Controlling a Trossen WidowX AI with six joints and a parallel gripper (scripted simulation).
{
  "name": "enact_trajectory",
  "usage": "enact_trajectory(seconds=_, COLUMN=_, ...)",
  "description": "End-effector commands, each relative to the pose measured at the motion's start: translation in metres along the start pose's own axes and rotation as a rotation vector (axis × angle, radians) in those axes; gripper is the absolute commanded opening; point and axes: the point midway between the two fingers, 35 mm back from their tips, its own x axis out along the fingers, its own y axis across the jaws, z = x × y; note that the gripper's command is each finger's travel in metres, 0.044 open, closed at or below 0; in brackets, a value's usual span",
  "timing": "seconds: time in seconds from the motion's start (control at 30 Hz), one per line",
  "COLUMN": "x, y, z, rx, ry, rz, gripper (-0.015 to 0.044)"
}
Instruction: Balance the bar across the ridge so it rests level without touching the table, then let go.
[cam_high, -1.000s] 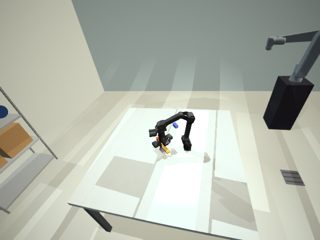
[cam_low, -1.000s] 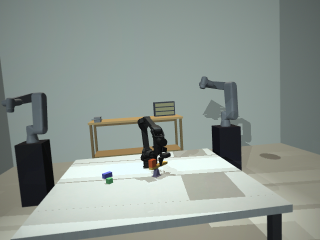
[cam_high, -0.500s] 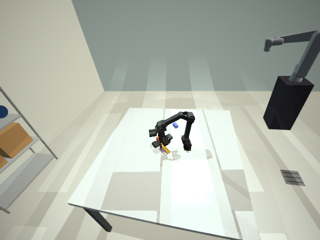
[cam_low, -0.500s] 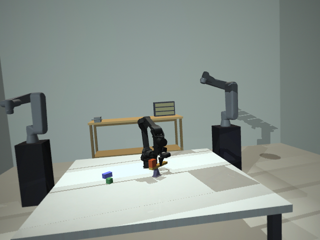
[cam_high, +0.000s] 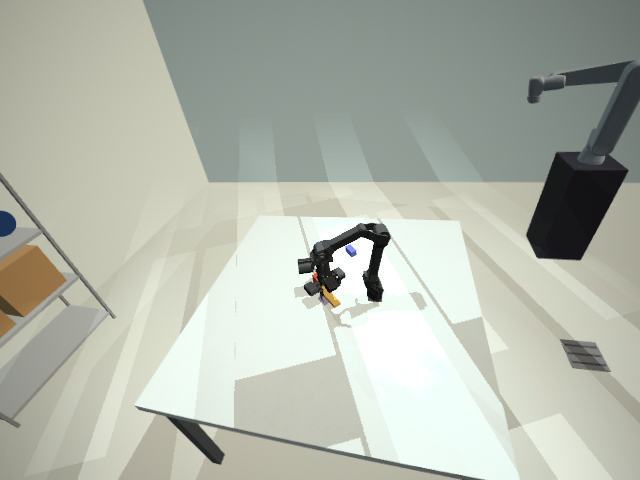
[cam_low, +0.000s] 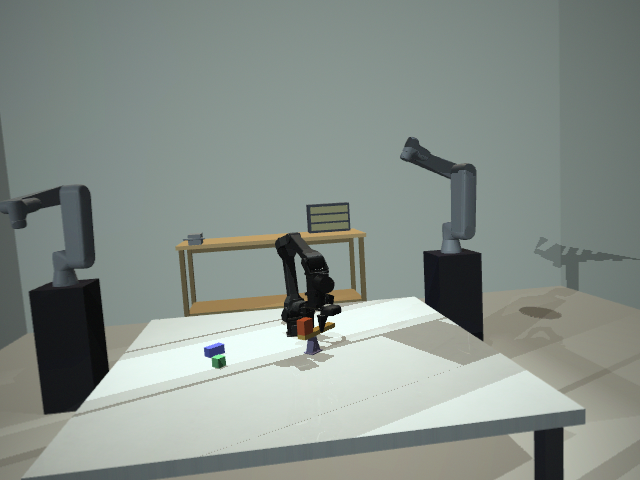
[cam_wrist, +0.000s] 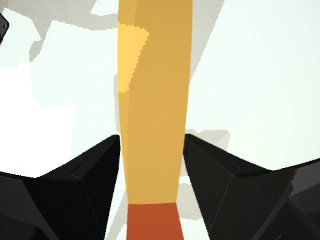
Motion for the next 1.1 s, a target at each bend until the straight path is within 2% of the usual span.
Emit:
enact_trajectory(seconds=0.0, x=0.000, y=0.000, z=0.000, rx=0.000, ry=0.000, rz=0.000, gripper=0.0211)
enact_trajectory(seconds=0.3, x=0.000, y=0.000, z=0.000, rx=0.000, ry=0.000, rz=0.000, gripper=0.0440)
enact_trajectory(seconds=0.43, x=-0.007, y=-0.001, z=-0.001, rx=0.000, ry=0.000, rz=0.000, gripper=0.0440)
enact_trajectory(seconds=0.73, x=-0.098, y=0.000, z=0.000, rx=0.000, ry=0.000, rz=0.000, gripper=0.0440)
enact_trajectory(seconds=1.07, x=-0.100, y=0.000, z=0.000, rx=0.000, ry=0.000, rz=0.000, gripper=0.0440)
